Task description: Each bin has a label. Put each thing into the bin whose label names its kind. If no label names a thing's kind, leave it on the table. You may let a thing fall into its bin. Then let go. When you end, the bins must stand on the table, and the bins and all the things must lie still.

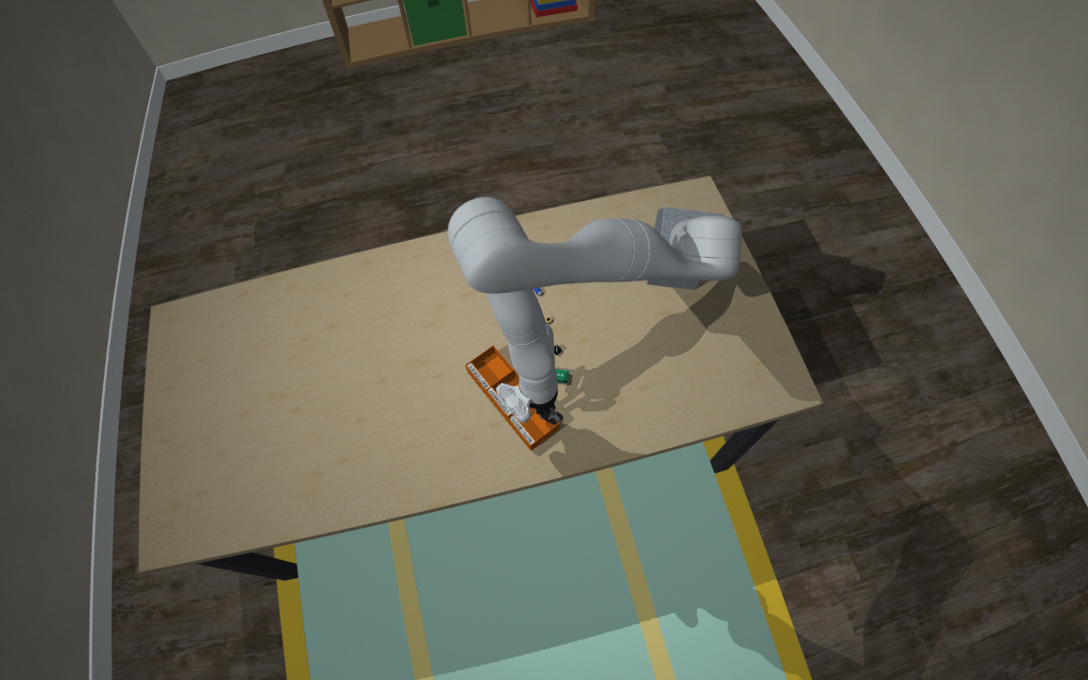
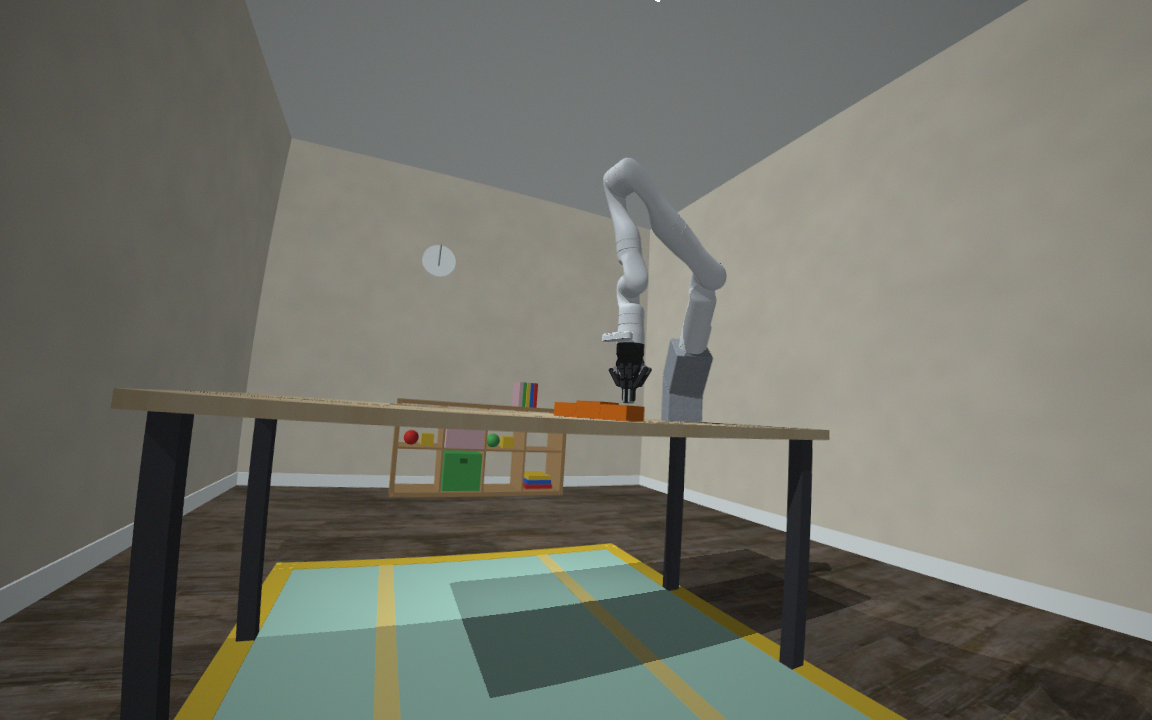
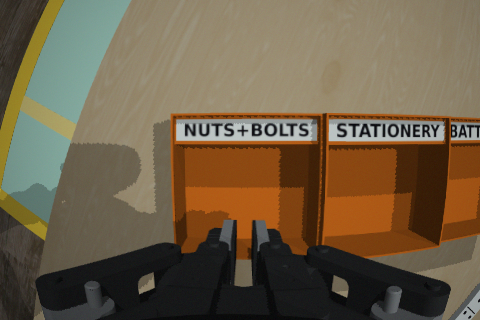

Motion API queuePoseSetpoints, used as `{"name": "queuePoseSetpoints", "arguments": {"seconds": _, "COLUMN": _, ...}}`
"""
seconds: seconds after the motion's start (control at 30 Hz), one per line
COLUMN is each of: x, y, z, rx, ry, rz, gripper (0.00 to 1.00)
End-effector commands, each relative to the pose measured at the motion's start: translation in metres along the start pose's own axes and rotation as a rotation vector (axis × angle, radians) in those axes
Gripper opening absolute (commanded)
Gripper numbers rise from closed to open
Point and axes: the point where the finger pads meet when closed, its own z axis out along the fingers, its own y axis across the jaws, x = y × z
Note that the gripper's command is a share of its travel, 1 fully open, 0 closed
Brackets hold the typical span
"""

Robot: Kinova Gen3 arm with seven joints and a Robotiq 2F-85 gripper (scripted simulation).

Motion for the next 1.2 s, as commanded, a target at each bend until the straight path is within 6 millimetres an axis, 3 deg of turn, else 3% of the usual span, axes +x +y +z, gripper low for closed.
{"name": "queuePoseSetpoints", "arguments": {"seconds": 0.0, "x": 0.003, "y": 0.003, "z": -0.013, "rx": -0.008, "ry": 0.009, "rz": 0.000, "gripper": 0.09}}
{"name": "queuePoseSetpoints", "arguments": {"seconds": 0.23, "x": 0.003, "y": 0.003, "z": -0.030, "rx": -0.008, "ry": 0.009, "rz": 0.000, "gripper": 0.09}}
{"name": "queuePoseSetpoints", "arguments": {"seconds": 0.5, "x": 0.003, "y": 0.003, "z": -0.030, "rx": -0.008, "ry": 0.009, "rz": 0.000, "gripper": 0.09}}
{"name": "queuePoseSetpoints", "arguments": {"seconds": 0.63, "x": 0.003, "y": 0.003, "z": -0.064, "rx": -0.008, "ry": 0.009, "rz": 0.000, "gripper": 0.09}}
{"name": "queuePoseSetpoints", "arguments": {"seconds": 0.7, "x": 0.003, "y": 0.003, "z": -0.064, "rx": -0.008, "ry": 0.009, "rz": 0.000, "gripper": 0.09}}
{"name": "queuePoseSetpoints", "arguments": {"seconds": 1.07, "x": 0.002, "y": 0.002, "z": -0.155, "rx": -0.008, "ry": 0.009, "rz": 0.000, "gripper": 0.09}}
{"name": "queuePoseSetpoints", "arguments": {"seconds": 1.17, "x": 0.002, "y": 0.002, "z": -0.155, "rx": -0.008, "ry": 0.009, "rz": 0.000, "gripper": 0.09}}
